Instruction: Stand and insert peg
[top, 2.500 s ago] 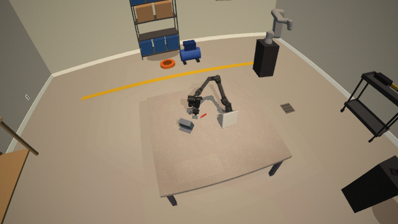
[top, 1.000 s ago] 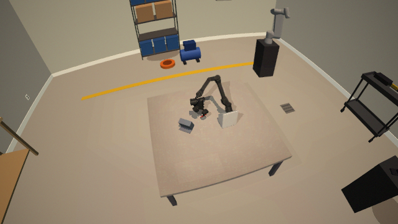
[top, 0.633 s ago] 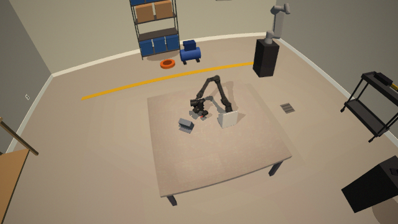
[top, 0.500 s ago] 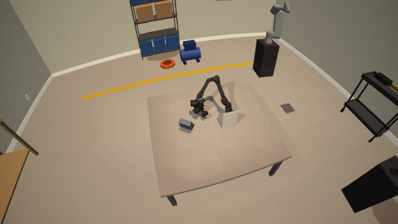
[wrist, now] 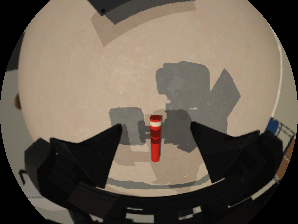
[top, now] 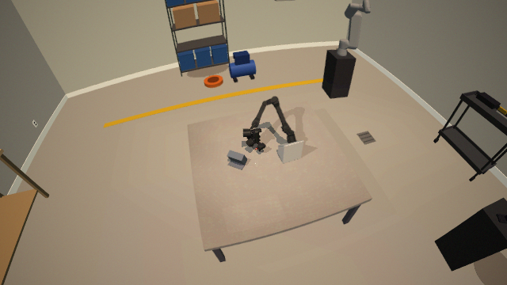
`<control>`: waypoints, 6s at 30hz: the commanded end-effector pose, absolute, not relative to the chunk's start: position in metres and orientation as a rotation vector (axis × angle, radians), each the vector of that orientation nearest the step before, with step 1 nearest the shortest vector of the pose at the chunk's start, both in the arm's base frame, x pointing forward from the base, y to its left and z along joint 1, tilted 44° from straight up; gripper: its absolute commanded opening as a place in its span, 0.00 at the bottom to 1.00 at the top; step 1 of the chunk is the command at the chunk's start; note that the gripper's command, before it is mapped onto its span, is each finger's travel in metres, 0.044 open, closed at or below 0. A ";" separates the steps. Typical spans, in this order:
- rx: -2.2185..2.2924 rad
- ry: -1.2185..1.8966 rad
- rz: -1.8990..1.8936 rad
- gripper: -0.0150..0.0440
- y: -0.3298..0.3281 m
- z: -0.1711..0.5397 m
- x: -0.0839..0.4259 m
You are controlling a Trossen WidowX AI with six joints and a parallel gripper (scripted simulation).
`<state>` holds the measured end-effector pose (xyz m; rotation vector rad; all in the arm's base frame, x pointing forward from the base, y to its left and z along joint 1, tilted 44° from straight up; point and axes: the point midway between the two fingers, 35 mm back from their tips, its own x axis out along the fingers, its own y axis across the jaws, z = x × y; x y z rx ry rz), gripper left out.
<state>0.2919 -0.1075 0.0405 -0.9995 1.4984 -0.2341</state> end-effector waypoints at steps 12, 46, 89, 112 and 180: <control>-0.999 1.504 -0.227 0.51 -0.111 0.036 0.291; -0.997 1.434 -0.193 0.34 -0.109 0.041 0.288; -0.976 1.093 -0.005 0.34 -0.102 0.060 0.268; -0.956 0.911 0.091 0.34 -0.102 0.069 0.255; -0.863 0.371 0.356 0.34 -0.116 0.083 0.214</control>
